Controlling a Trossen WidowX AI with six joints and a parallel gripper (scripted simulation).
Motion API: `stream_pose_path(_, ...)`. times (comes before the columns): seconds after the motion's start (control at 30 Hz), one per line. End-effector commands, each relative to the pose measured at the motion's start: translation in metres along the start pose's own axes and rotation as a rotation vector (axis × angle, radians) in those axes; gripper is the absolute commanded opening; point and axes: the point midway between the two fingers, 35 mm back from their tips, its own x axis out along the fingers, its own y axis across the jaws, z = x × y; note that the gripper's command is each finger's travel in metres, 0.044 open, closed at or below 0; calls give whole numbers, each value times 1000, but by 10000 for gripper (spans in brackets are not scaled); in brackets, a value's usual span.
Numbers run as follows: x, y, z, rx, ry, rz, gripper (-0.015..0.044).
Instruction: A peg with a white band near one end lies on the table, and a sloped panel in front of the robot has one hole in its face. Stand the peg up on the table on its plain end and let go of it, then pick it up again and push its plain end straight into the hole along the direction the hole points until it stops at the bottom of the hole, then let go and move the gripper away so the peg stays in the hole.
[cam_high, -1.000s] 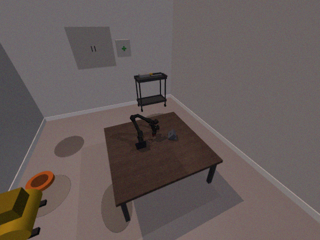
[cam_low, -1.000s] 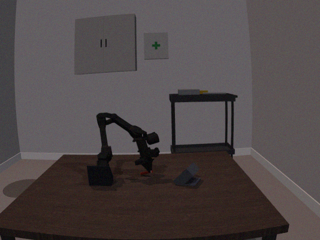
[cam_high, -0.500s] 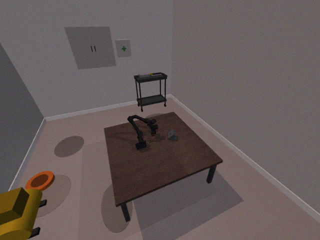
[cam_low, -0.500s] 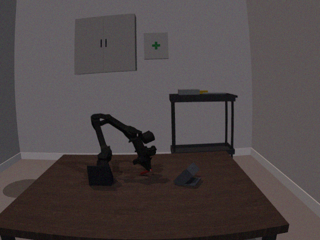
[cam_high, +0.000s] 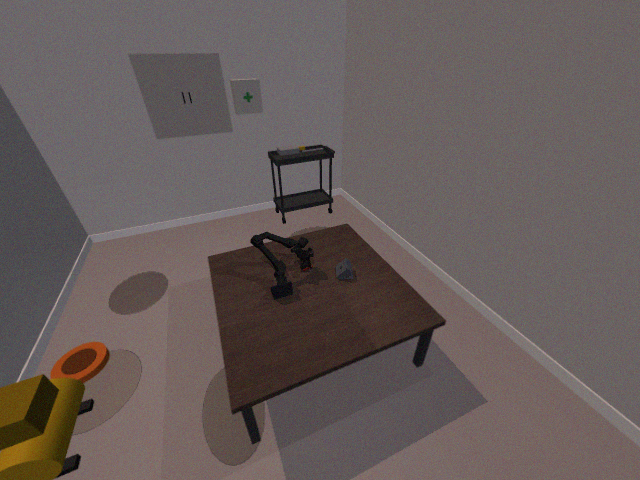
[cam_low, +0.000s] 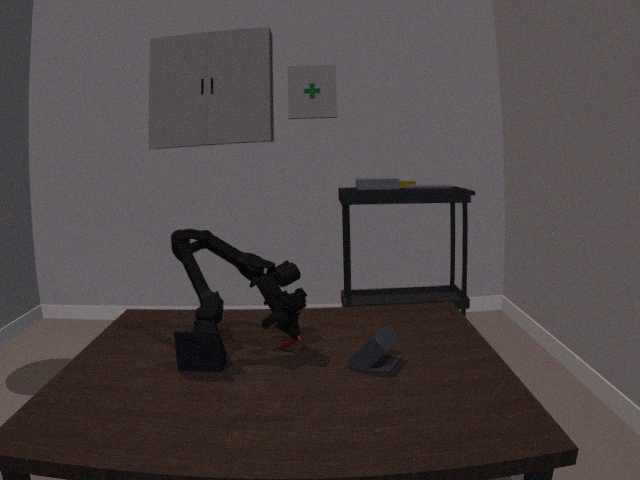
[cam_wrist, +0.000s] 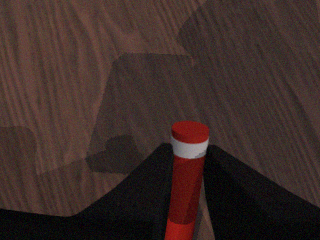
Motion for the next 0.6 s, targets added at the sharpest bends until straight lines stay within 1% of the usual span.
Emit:
stream_pose_path(0.0,-2,-1,-3,3,-36,-1,49)
stream_pose_path(0.57,-12,-1,-9,5,-183,-1,49)
